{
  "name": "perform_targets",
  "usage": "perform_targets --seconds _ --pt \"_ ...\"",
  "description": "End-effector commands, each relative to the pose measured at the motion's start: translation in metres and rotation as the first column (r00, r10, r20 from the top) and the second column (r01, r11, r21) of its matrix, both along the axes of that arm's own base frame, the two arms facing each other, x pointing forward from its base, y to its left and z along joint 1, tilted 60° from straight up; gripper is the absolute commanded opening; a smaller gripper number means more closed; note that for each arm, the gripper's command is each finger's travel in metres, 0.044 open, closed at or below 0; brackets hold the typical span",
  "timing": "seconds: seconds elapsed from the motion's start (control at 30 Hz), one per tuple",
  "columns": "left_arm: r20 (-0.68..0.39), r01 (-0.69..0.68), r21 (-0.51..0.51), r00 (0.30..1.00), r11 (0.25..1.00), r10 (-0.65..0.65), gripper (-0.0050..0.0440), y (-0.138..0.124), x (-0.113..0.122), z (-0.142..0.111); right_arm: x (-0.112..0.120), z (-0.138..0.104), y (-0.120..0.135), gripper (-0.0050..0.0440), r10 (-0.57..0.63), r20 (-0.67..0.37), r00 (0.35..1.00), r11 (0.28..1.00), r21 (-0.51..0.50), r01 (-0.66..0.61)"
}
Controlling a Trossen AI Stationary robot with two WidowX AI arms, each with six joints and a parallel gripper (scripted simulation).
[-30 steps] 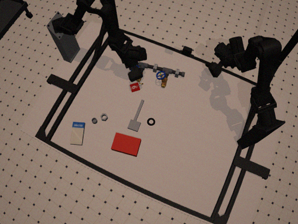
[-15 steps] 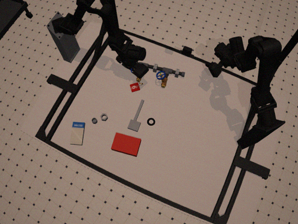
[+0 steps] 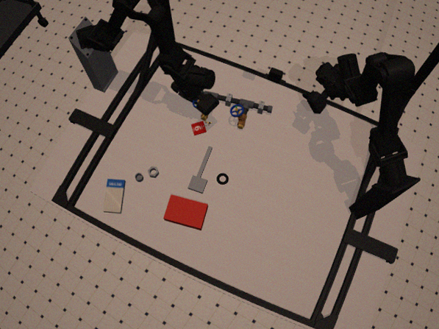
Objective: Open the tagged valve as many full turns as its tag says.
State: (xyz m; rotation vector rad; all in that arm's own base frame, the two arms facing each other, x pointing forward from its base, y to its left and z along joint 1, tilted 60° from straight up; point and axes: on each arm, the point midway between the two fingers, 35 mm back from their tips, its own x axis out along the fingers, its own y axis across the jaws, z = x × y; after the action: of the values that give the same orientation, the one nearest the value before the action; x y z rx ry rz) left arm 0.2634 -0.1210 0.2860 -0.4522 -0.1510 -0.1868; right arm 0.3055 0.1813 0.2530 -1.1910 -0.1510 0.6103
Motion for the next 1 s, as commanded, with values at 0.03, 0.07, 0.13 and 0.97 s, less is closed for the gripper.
perform_targets --seconds 0.03,0.07,0.13,0.97 --pt "0.000 0.000 0.000 1.000 1.000 0.000 0.0400 0.0000 0.0000 0.0000 0.0000 0.0000 0.0000 0.0400 -0.001 -0.001 1.000 1.000 0.002 0.001" --pt "0.000 0.000 0.000 1.000 1.000 0.000 0.0400 0.0000 0.0000 0.0000 0.0000 0.0000 0.0000 0.0400 -0.004 -0.009 1.000 1.000 0.015 0.004" --pt "0.000 0.000 0.000 1.000 1.000 0.000 0.0400 0.0000 0.0000 0.0000 0.0000 0.0000 0.0000 0.0400 -0.024 -0.074 0.997 0.993 0.115 0.033" --pt "0.000 0.000 0.000 1.000 1.000 0.000 0.0400 0.0000 0.0000 0.0000 0.0000 0.0000 0.0000 0.0400 0.123 -0.625 0.771 0.460 0.724 0.514"
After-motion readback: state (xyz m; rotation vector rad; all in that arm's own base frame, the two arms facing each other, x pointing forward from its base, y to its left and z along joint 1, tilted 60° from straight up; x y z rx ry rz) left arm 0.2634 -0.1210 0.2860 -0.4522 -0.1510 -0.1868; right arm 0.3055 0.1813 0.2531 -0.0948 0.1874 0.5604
